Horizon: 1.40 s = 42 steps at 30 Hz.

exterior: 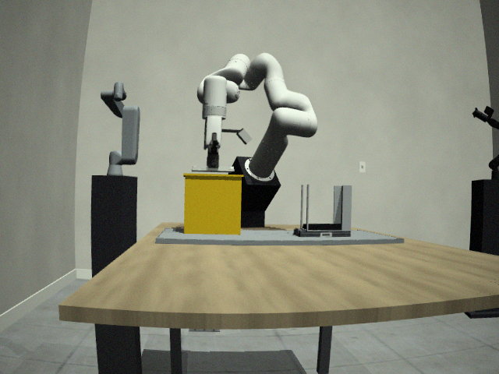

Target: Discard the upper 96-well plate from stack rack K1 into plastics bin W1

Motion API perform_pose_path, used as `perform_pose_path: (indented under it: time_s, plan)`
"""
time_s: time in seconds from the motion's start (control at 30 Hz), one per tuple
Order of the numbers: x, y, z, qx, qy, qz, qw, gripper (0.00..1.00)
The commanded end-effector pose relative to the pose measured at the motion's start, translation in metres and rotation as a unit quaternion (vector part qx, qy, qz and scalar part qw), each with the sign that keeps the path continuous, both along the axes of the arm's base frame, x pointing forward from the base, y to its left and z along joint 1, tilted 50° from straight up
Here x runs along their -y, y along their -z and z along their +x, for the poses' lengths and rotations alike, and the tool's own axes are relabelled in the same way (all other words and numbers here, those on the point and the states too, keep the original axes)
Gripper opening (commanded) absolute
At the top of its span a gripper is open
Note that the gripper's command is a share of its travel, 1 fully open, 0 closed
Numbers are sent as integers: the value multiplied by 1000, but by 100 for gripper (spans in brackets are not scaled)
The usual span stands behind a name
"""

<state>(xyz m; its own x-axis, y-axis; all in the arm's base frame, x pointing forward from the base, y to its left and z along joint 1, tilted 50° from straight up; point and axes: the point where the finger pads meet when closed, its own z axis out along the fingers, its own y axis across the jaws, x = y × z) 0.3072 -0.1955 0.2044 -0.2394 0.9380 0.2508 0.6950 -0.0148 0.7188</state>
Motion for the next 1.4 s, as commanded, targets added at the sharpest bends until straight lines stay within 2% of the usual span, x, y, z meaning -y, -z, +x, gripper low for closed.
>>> perform_pose_path:
  time_s: [0.0, 0.93, 1.37]
  plan:
    - [1, -1, 0, 1, 1, -1, 1000, 100]
    - [1, -1, 0, 1, 1, -1, 1000, 100]
    - [11, -20, -20, 1, 1, -1, 1000, 100]
